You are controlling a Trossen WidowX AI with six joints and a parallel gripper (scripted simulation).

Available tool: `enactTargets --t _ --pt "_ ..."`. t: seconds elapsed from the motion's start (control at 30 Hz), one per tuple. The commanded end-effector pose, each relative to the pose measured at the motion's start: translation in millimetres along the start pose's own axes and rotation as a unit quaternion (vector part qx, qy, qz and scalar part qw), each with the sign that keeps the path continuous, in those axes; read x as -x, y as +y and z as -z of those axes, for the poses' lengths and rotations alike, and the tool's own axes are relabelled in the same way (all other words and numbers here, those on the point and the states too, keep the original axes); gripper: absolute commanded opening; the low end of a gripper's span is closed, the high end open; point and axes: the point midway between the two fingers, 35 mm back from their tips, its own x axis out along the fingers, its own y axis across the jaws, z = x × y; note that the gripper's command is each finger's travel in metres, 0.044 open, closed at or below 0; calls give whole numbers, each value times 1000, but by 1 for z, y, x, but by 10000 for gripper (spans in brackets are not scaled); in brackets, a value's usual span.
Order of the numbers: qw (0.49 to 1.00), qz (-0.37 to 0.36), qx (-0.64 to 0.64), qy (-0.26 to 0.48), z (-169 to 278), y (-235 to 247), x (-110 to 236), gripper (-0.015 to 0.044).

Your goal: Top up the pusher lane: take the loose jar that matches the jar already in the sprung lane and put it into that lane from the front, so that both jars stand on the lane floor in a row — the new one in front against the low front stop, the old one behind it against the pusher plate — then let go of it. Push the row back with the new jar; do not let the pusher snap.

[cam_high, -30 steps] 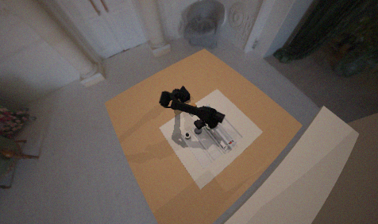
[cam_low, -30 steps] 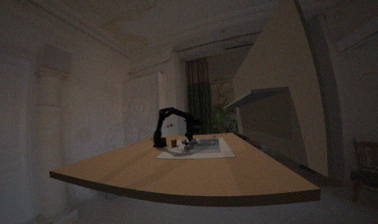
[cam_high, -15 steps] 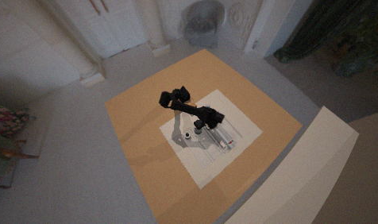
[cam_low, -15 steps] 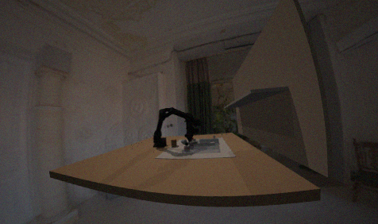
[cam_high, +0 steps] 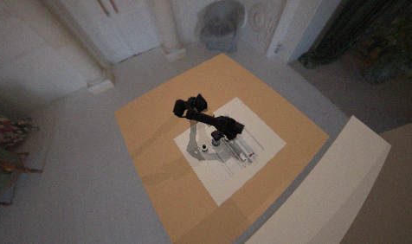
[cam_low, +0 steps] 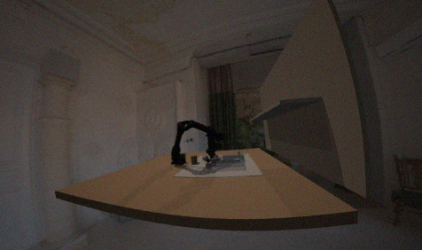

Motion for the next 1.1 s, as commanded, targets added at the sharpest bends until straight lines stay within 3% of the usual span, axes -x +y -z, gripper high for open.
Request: enactTargets --t 0.0,1.07 --pt "1000 5 -4 -7 -2 -2 0 0" --pt "1000 5 -4 -6 6 0 0 0"
